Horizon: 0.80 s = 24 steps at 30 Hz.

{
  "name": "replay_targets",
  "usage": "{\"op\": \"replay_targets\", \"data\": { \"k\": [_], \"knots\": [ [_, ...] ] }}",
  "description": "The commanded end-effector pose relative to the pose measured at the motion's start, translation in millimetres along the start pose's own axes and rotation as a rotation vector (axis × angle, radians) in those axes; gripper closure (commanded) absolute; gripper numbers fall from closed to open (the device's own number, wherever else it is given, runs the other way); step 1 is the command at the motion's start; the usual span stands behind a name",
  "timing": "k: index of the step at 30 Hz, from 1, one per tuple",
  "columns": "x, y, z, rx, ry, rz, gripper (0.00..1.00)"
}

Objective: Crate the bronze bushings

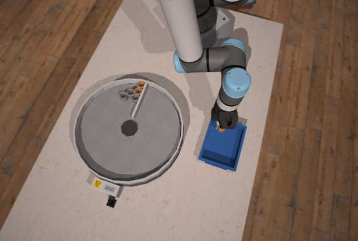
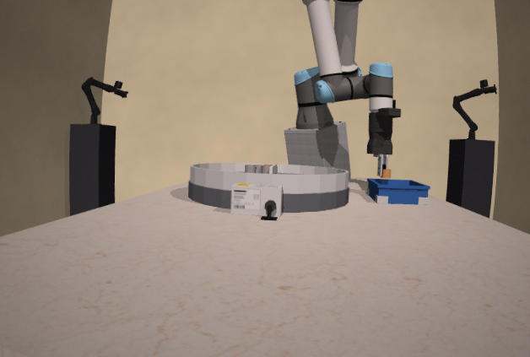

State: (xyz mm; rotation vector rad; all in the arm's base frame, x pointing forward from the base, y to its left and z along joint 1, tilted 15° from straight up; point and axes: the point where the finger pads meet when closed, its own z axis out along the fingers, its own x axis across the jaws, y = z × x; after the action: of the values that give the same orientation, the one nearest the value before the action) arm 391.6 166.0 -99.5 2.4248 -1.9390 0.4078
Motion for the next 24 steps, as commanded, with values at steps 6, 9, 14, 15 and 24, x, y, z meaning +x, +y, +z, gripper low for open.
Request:
{"op": "replay_targets", "data": {
  "k": [6,9,14,15,24],
  "knots": [
    [0.0,-0.3,5.9,0.001,0.000,0.000,1.00],
    [0.0,-0.3,5.9,0.001,0.000,0.000,1.00],
    [0.0,-0.2,9.3,0.001,0.000,0.000,1.00],
    [0.0,-0.3,11.0,0.001,0.000,0.000,1.00],
    [0.0,-0.3,14.4,0.001,0.000,0.000,1.00]
  ]
}}
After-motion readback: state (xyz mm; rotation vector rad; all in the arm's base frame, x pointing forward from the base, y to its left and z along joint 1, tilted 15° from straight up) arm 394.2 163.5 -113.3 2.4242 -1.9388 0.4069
